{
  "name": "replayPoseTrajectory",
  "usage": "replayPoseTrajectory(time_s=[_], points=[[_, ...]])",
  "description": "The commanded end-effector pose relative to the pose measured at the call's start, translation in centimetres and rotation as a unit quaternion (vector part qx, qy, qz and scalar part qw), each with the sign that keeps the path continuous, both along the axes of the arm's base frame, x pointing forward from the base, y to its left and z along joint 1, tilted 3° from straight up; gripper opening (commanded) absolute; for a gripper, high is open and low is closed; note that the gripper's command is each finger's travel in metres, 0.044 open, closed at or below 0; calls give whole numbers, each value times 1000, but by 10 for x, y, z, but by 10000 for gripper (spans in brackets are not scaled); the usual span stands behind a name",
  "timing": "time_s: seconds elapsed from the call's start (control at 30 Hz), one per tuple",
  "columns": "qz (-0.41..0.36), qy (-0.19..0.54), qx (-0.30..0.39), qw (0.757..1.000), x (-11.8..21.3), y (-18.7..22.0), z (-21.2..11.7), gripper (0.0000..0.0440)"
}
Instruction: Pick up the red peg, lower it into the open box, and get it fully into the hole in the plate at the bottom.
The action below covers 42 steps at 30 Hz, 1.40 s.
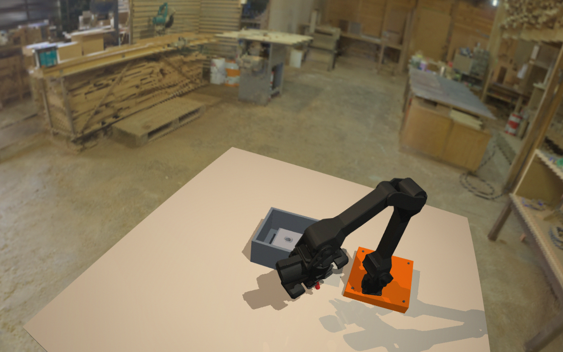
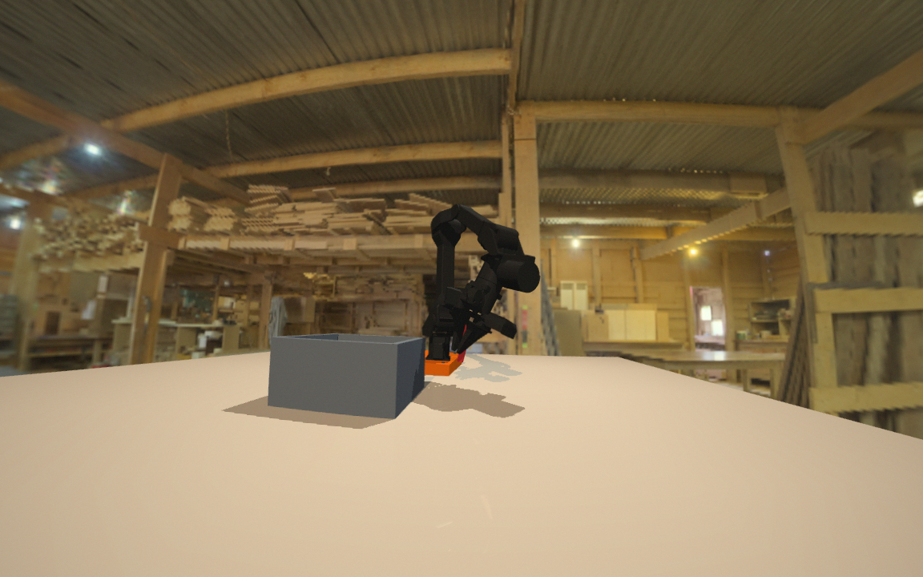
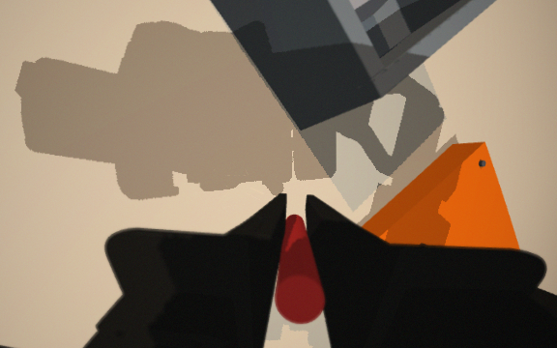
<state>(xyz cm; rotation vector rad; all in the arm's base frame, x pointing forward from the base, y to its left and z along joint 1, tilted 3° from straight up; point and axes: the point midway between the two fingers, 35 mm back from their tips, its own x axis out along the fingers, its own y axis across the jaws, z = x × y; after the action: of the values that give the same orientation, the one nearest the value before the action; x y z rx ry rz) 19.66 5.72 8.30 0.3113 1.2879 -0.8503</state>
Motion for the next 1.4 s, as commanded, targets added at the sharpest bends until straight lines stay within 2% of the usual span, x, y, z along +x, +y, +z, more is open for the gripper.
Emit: replayPoseTrajectory(time_s=[0.0, 0.23, 0.6, 1.0, 1.37], points=[[-3, -16, -8, 1000, 5, -7, 17, 0], [-32, -49, -18, 998, 17, -25, 46, 0], [-93, -95, -27, 991, 42, -62, 66, 0], [-137, -118, -32, 983, 68, -107, 68, 0], [-143, -117, -25, 982, 89, -147, 57, 0]])
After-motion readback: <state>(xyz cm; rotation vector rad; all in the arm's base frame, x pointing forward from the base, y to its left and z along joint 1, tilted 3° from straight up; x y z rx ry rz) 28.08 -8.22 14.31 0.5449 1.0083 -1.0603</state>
